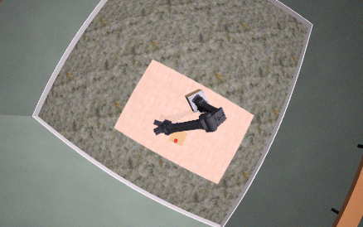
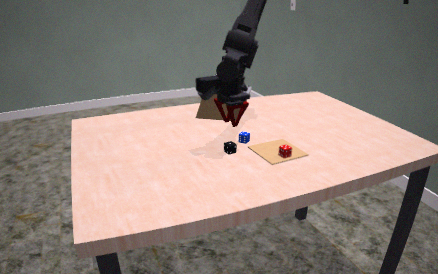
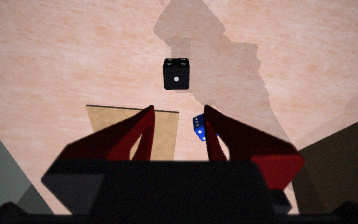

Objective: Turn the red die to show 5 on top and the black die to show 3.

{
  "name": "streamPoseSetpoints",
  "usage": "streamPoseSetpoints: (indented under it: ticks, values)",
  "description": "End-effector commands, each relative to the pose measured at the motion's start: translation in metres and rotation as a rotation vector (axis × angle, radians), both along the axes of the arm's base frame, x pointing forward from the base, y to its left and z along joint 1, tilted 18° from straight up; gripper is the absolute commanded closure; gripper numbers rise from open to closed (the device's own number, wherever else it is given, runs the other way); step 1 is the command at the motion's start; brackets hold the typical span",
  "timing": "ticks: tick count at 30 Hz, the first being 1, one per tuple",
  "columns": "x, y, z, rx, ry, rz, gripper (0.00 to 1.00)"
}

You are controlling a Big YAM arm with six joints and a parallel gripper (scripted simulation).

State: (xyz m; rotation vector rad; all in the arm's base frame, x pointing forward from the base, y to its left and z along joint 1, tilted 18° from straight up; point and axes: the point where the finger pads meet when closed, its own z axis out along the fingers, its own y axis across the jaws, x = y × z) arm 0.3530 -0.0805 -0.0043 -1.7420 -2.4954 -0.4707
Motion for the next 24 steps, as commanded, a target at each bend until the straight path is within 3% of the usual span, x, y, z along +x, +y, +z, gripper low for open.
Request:
streamPoseSetpoints:
  ticks: [1, 24]
  values:
    - [0.009, 0.002, -0.001, -0.008, -0.015, 0.003, 0.56]
    - [0.008, 0.011, -0.030, -0.005, -0.004, 0.001, 0.56]
